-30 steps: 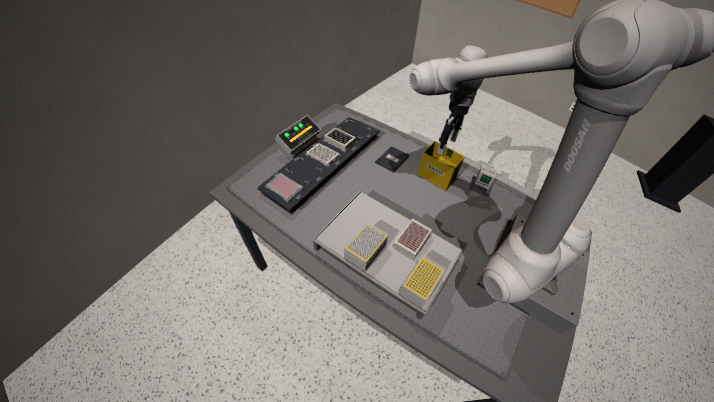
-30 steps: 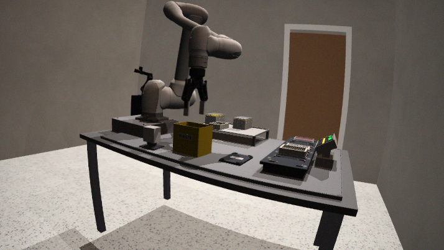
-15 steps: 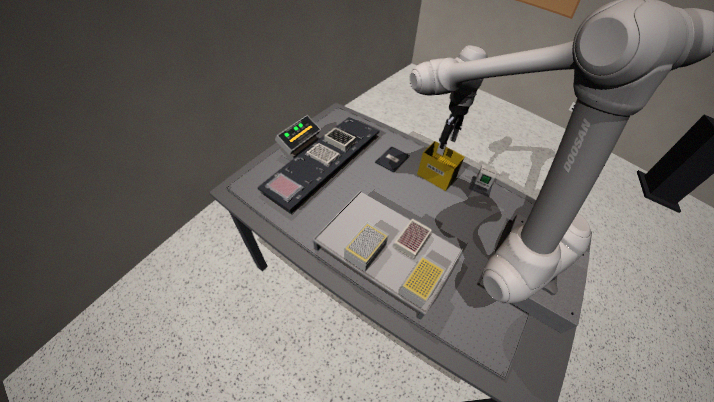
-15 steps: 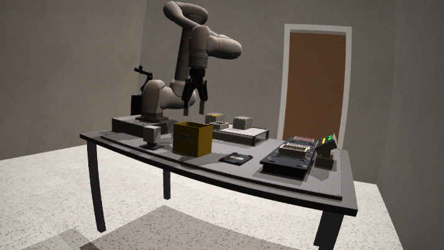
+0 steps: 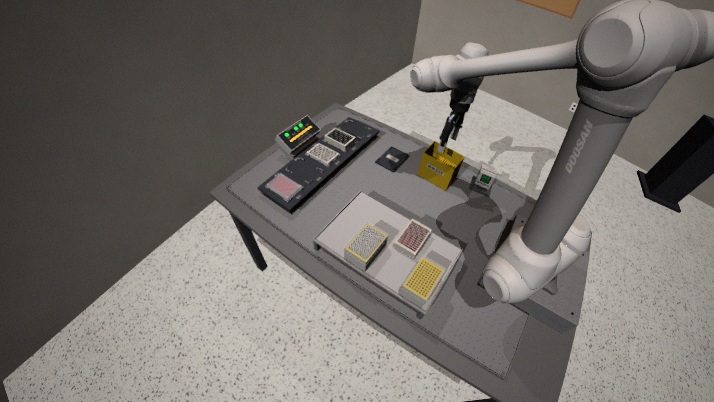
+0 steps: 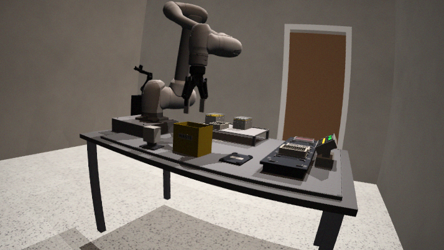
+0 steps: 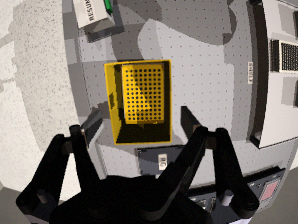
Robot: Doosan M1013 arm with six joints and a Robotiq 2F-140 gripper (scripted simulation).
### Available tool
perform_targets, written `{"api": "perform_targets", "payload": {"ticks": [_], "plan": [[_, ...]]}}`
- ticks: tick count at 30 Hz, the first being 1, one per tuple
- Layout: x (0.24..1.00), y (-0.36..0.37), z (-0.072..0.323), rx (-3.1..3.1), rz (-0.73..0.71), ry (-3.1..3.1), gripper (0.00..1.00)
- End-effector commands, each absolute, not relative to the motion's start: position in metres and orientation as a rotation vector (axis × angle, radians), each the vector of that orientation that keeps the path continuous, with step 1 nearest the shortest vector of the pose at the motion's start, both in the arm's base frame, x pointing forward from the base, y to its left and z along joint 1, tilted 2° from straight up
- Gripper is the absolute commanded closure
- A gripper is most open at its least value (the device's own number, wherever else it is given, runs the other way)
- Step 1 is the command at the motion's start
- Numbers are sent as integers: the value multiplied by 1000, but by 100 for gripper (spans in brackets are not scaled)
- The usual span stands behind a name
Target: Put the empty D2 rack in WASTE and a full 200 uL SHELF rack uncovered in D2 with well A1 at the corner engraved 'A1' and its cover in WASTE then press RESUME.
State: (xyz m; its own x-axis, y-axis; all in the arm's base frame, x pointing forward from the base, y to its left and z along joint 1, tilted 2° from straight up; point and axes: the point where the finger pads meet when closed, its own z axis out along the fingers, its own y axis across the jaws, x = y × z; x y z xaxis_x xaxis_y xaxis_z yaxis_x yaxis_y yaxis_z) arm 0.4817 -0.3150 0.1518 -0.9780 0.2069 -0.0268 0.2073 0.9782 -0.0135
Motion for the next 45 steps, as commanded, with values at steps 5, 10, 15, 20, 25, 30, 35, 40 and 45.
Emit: {"api": "perform_targets", "payload": {"ticks": [5,10,15,20,25,30,35,40,45], "plan": [[481,-315,163,324,-25,3099,23],[481,-315,168,324,-25,3099,23],[481,-314,176,324,-25,3099,23],[481,-314,184,324,-25,3099,23],[481,-314,189,324,-25,3099,23],[481,-314,198,324,-25,3099,23],[480,-314,206,324,-25,3099,23],[480,-314,214,324,-25,3099,23],[480,-314,219,324,-25,3099,23]]}}
